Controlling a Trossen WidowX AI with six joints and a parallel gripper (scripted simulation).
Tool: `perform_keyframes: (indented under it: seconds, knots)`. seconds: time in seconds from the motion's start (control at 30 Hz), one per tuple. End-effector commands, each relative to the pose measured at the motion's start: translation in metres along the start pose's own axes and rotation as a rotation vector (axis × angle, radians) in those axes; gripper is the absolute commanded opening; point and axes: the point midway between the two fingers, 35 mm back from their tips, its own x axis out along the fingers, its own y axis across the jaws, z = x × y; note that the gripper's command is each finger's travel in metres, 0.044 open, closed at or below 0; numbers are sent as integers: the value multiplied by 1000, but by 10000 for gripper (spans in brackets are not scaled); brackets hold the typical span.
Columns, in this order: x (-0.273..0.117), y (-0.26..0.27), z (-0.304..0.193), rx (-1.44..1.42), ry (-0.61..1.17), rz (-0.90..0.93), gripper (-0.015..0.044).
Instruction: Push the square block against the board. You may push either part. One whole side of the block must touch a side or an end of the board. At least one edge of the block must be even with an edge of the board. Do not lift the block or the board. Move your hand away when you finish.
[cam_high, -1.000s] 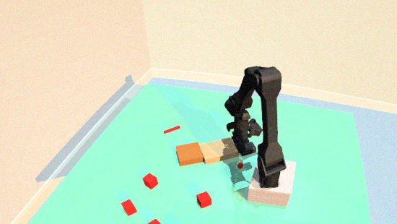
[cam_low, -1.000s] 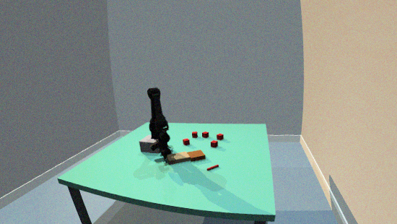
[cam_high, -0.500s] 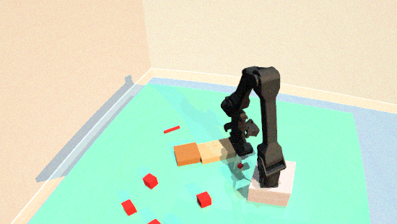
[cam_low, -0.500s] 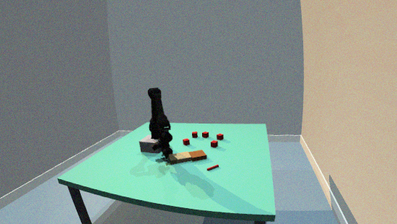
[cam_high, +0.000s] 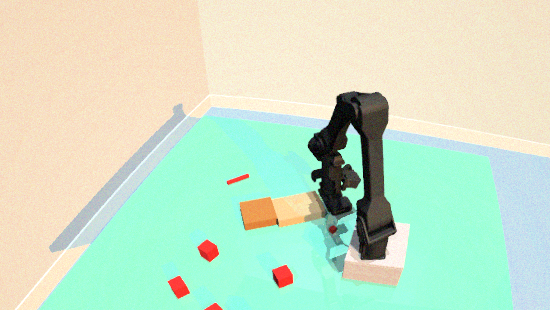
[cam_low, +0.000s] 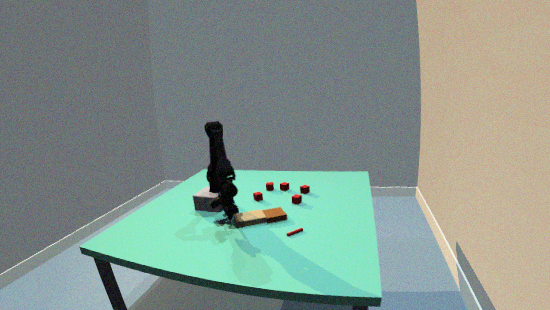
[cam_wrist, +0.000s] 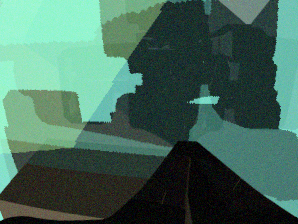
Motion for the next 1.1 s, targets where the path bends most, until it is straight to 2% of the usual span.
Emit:
perform_keyframes:
  seconds: [0.0,0.67,0.73,0.87,1.07]
  knots:
    - [0,1,7,-1,3,2,0]
    - [0,-1,40,-1,1,2,0]
    - [-9,1,35,1,-2,3,0]
    - [-53,0,35,-1,1,2,0]
    - [-55,0,35,-1,1,2,0]
